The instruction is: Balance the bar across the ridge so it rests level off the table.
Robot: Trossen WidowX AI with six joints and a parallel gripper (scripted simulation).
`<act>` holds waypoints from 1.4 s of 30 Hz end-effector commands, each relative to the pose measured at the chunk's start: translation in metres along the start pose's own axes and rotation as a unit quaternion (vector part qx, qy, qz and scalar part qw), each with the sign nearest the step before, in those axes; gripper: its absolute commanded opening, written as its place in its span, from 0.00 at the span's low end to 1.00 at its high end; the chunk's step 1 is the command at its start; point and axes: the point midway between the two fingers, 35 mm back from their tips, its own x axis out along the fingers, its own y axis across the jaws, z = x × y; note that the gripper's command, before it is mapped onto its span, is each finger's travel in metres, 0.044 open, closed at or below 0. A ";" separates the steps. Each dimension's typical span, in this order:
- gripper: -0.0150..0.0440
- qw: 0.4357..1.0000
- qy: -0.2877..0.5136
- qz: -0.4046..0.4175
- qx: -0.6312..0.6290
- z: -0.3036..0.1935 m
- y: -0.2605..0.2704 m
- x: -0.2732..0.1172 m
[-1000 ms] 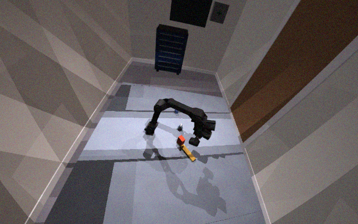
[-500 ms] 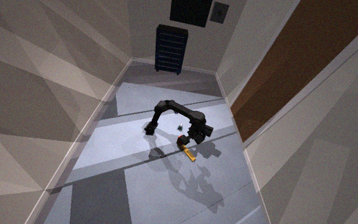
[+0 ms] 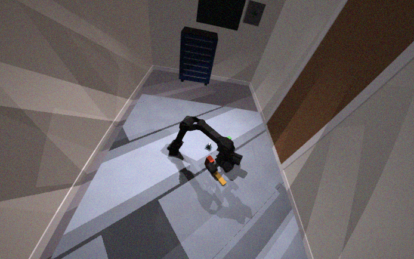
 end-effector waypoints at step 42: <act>0.74 1.000 0.005 -0.002 0.000 -0.007 -0.003 0.063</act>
